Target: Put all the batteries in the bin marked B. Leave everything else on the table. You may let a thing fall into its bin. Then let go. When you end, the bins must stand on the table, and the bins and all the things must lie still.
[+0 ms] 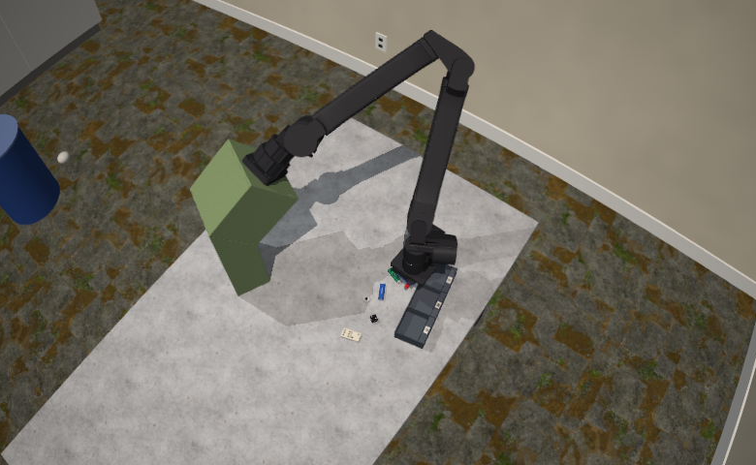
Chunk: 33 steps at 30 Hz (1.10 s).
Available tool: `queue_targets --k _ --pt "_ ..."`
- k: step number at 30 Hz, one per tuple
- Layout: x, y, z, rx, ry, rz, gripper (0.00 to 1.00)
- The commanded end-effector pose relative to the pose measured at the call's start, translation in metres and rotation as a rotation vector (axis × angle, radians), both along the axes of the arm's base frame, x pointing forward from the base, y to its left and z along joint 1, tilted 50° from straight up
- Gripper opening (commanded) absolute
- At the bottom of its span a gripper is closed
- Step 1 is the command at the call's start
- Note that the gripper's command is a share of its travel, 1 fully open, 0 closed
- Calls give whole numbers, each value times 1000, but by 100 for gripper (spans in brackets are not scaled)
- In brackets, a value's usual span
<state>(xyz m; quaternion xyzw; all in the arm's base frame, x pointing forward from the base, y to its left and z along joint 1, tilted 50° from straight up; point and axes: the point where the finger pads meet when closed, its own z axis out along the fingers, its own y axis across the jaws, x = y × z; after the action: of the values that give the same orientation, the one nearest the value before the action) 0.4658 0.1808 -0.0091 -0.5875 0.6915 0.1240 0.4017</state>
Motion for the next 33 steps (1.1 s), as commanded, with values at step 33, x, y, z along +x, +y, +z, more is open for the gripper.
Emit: queue_targets --k 33 --pt "32 32 59 -99 -145 140 5"
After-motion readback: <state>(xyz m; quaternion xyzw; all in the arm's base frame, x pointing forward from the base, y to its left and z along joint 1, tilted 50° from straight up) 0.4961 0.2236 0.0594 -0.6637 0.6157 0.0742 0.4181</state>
